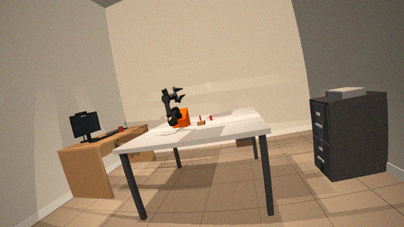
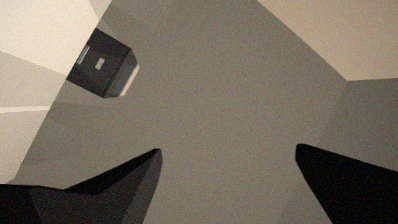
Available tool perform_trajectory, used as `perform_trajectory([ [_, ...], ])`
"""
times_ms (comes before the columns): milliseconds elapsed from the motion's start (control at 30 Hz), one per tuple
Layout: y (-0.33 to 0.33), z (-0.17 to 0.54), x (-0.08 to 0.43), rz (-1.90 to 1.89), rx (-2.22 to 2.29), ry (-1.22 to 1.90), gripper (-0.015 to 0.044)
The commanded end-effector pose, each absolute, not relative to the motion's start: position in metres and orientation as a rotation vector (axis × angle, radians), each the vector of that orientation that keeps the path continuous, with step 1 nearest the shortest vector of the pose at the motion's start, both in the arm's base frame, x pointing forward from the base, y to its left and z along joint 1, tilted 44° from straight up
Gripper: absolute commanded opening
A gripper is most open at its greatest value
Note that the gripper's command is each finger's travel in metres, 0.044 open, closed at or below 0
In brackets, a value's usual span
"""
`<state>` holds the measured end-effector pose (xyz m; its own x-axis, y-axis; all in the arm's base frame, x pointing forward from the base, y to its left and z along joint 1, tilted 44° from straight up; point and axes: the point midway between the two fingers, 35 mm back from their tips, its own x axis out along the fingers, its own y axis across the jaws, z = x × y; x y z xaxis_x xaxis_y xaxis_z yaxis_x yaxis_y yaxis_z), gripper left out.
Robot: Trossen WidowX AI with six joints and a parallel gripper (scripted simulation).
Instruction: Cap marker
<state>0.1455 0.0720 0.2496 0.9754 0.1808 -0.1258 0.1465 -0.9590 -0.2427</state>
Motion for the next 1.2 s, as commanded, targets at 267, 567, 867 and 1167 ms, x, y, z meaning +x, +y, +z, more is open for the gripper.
perform_trajectory([
  [267, 0.099, 0.250, 0.159, 0.357, -2.663, -0.023, 0.0243],
  [567, 0.131, 0.231, 0.198, 0.437, -2.302, 0.384, 0.0243],
  [867, 0.140, 0.174, 0.258, 0.356, -1.844, 0.865, 0.0243],
  [1167, 0.103, 0.084, 0.311, 0.044, -1.330, 1.317, 0.0243],
])
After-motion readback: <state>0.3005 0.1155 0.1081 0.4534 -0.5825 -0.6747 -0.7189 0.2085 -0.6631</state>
